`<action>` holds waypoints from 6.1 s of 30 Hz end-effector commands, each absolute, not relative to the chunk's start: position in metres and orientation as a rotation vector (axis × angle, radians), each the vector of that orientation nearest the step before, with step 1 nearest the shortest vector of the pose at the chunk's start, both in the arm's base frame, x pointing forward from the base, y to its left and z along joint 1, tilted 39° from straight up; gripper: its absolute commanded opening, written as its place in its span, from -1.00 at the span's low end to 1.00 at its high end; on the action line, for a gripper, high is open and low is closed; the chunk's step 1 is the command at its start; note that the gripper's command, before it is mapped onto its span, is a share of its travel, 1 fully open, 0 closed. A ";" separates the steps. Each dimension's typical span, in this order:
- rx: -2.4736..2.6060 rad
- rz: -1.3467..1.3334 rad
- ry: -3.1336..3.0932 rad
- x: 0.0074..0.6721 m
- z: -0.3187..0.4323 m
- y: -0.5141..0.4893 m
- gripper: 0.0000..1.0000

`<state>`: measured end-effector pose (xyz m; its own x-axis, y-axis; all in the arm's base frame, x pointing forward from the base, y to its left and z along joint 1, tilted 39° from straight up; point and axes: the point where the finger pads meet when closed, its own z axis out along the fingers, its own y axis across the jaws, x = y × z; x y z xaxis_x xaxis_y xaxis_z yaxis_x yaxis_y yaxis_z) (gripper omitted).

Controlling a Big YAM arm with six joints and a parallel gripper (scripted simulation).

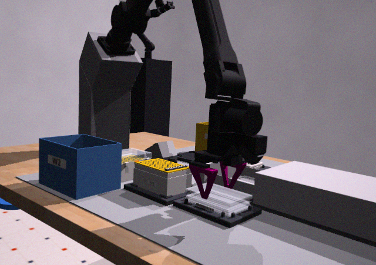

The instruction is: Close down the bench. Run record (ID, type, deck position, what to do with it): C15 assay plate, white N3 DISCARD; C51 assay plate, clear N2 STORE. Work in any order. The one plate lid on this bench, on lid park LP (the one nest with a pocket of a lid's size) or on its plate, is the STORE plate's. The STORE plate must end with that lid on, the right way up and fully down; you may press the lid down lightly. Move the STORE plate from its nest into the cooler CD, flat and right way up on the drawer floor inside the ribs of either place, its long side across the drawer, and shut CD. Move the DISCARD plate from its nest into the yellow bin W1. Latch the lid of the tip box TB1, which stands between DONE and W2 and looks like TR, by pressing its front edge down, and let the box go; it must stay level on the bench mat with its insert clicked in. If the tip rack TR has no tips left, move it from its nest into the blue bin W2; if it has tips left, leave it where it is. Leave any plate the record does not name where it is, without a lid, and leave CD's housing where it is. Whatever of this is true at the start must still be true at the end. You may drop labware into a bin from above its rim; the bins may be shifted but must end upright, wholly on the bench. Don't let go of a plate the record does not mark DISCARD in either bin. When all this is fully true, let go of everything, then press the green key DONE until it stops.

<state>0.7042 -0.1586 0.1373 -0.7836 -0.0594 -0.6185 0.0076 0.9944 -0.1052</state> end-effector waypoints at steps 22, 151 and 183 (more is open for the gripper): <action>-0.030 -0.144 2.405 0.706 0.170 -0.154 -1.00; -0.031 -0.136 2.429 0.723 0.156 -0.155 -1.00; -0.032 -0.137 2.425 0.728 0.148 -0.156 -1.00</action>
<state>0.7091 -0.1591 0.1250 -0.7879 -0.0581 -0.6131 0.0072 0.9946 -0.1036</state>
